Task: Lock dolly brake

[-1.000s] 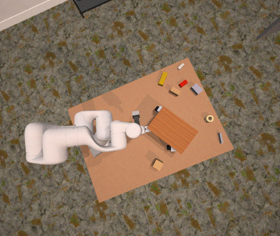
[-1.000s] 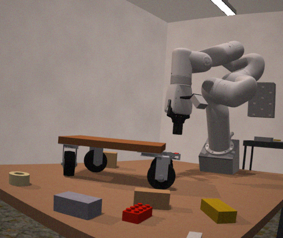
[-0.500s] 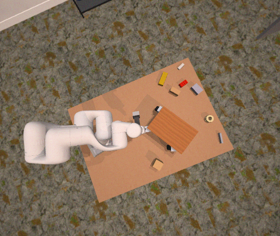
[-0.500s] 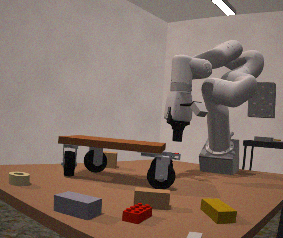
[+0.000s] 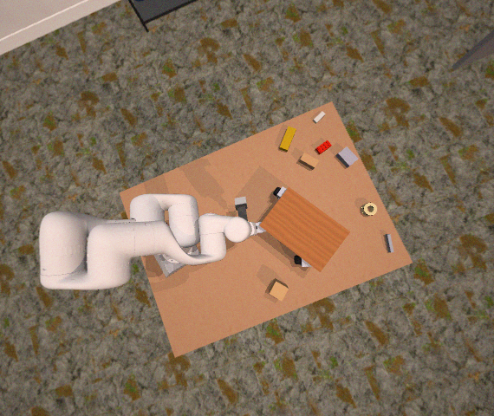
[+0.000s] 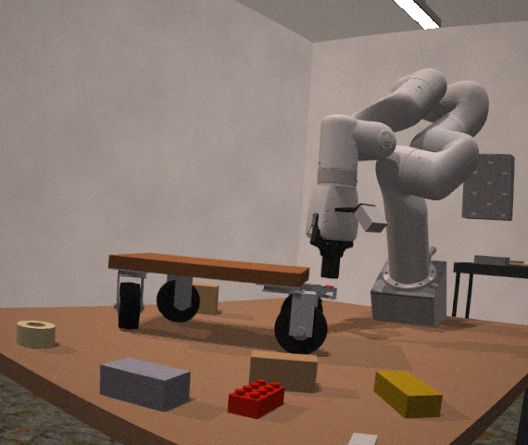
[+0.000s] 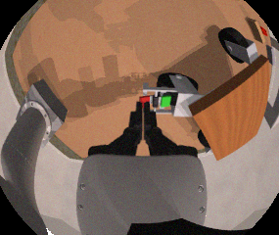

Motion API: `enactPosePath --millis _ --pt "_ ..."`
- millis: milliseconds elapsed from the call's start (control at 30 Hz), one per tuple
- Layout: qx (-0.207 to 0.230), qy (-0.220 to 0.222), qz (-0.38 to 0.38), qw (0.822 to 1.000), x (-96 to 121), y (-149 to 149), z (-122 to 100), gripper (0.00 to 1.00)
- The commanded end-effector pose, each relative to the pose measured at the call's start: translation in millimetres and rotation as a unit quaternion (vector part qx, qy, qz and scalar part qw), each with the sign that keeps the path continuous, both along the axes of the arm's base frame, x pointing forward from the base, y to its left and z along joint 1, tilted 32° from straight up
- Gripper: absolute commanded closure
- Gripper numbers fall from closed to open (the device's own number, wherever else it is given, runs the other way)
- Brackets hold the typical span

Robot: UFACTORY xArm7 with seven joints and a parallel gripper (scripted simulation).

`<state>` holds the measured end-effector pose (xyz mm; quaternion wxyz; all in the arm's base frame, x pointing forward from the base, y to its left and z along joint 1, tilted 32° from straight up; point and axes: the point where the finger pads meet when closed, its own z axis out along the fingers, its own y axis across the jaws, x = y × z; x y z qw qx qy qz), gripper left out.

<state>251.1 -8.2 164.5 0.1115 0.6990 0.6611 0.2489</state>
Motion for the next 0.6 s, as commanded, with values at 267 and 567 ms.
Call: enactPosePath --millis 267,567 --pt "0.0 0.0 0.0 1.0 7.8 1.7 -9.0 1.0" --pt "0.0 0.0 0.0 1.0 8.7 2.0 -10.5 1.0"
